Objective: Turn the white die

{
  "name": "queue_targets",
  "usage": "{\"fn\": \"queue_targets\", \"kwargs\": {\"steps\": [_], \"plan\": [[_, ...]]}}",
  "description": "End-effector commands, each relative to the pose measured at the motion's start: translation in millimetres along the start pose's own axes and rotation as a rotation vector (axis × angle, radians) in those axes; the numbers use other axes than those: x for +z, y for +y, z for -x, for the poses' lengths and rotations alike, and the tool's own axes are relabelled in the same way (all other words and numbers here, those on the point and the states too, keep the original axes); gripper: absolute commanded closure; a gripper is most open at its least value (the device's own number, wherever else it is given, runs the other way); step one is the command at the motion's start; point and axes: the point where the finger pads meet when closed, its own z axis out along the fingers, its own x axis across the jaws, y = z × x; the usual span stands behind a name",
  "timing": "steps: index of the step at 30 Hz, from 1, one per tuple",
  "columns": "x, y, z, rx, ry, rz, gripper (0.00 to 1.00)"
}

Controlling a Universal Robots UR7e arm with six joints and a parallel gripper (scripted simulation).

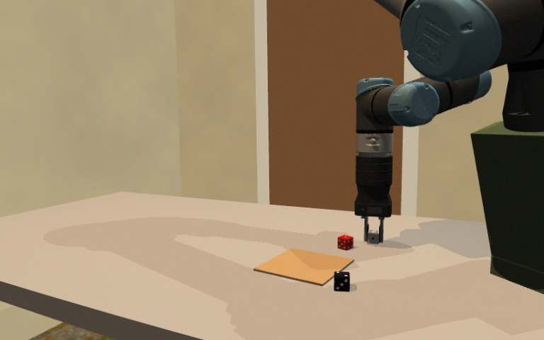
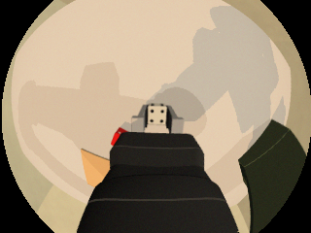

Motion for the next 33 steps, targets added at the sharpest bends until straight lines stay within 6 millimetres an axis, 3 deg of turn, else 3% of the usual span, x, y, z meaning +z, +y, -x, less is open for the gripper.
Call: {"fn": "queue_targets", "kwargs": {"steps": [1,33], "plan": [[-6,0,0,0.000,-0.001,-0.001,0.51],[-81,0,0,0.000,-0.001,-0.001,0.51]]}}
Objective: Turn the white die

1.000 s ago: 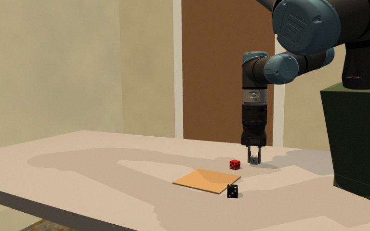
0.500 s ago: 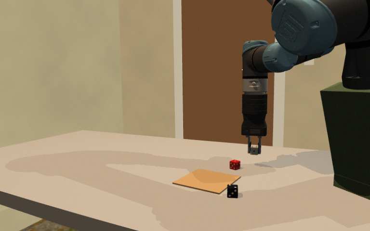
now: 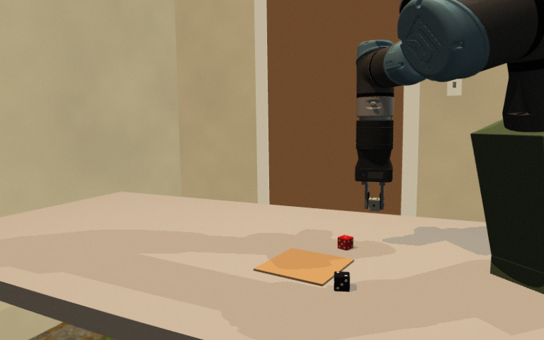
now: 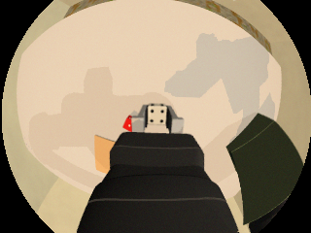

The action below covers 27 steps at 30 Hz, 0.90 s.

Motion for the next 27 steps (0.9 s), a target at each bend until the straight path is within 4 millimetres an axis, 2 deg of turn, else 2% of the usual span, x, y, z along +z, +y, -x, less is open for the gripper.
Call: {"fn": "queue_targets", "kwargs": {"steps": [1,7,27], "plan": [[-10,0,0,0.000,0.001,0.001,0.51],[-19,0,0,0.000,0.001,0.001,0.51],[-23,0,0,0.000,0.001,0.001,0.51]]}}
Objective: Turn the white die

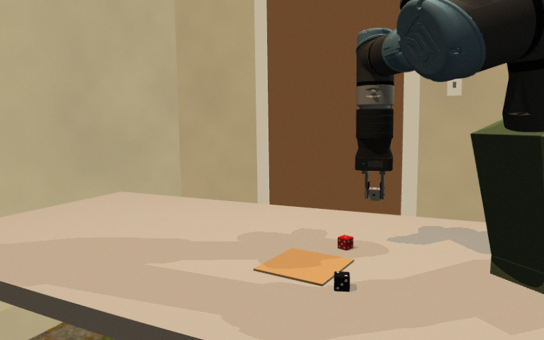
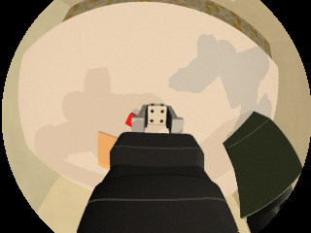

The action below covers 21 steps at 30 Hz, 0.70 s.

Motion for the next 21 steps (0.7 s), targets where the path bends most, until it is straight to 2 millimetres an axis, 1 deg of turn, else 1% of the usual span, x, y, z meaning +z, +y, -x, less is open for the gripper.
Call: {"fn": "queue_targets", "kwargs": {"steps": [1,7,14,16,21], "plan": [[0,0,0,0.000,-0.001,-0.001,0.51],[0,1,2,0.007,0.000,-0.001,0.51],[2,11,14,0.057,0.005,-0.004,0.51],[2,11,14,0.057,0.005,-0.004,0.51],[3,28,31,0.126,0.009,-0.008,0.51]]}}
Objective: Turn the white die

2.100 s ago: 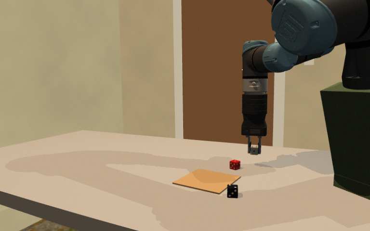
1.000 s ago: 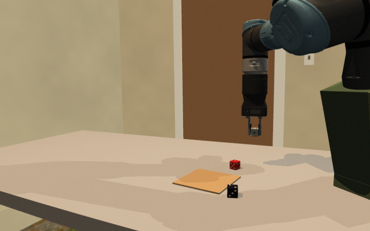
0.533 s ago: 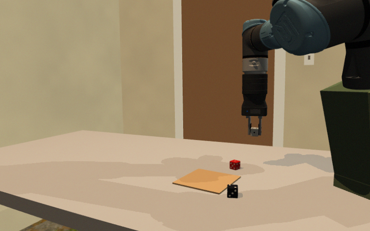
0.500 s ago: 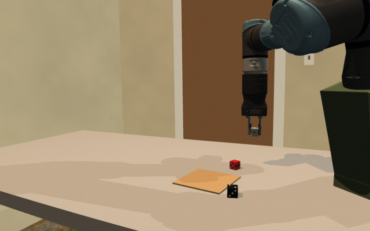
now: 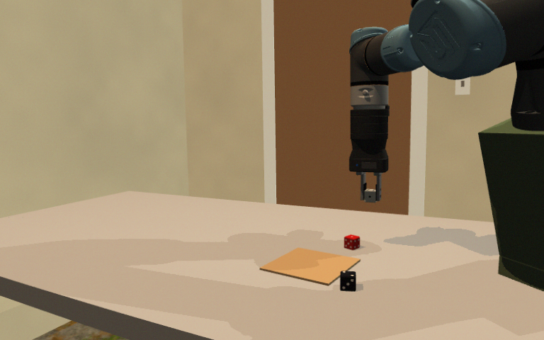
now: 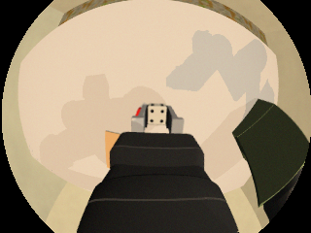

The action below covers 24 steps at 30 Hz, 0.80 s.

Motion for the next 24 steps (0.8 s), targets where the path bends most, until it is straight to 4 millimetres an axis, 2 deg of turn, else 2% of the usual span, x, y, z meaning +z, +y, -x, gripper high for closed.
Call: {"fn": "queue_targets", "kwargs": {"steps": [1,10,12,19,24], "plan": [[1,16,14,0.060,0.005,-0.006,0.51],[4,73,49,0.229,0.005,-0.010,0.51],[4,73,49,0.229,0.005,-0.010,0.51],[5,123,69,0.348,0.000,-0.006,0.51],[5,150,76,0.407,-0.003,-0.001,0.51]]}}
